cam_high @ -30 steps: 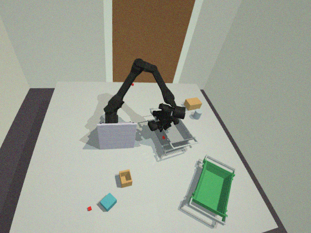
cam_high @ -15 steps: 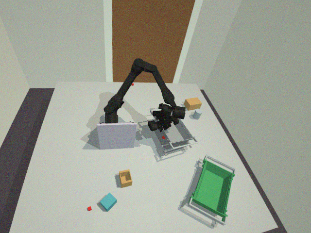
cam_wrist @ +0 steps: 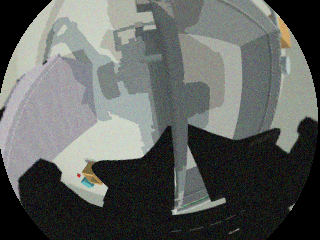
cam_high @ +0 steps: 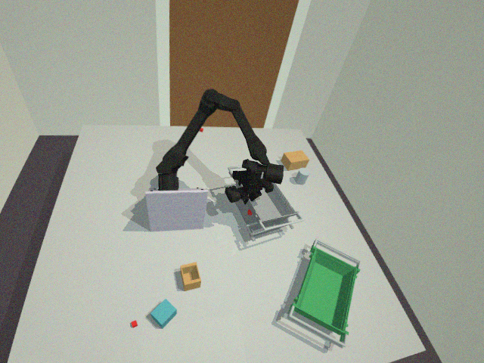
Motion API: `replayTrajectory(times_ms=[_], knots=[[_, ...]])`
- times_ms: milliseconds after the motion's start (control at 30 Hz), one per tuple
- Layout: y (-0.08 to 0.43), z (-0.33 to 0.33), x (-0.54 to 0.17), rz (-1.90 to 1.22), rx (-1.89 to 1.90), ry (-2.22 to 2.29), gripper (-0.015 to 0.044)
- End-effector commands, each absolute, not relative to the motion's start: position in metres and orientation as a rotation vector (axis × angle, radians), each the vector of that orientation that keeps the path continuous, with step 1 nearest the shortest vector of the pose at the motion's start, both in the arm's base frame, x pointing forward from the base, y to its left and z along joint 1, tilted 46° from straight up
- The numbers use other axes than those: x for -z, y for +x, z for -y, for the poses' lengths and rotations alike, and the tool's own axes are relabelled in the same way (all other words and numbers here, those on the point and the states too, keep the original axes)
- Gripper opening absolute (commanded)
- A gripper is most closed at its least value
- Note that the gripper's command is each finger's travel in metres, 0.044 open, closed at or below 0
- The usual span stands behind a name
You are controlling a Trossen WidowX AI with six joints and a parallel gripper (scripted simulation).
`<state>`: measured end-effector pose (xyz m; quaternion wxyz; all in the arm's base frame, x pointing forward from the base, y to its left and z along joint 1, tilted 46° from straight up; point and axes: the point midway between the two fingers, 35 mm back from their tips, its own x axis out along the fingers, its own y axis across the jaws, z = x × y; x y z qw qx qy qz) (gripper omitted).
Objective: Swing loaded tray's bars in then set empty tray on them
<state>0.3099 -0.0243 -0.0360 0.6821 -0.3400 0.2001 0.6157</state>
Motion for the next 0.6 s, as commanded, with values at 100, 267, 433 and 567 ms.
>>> replayTrajectory(times_ms=[100,267,433,567], knots=[[0.302,0.017,0.042,-0.471,-1.413,-0.742,0.0],[0.302,0.017,0.042,-0.471,-1.413,-0.742,0.0],[0.307,0.02,0.04,-0.455,-1.391,-0.756,0.0],[0.302,0.013,0.047,-0.468,-1.409,-0.744,0.0]])
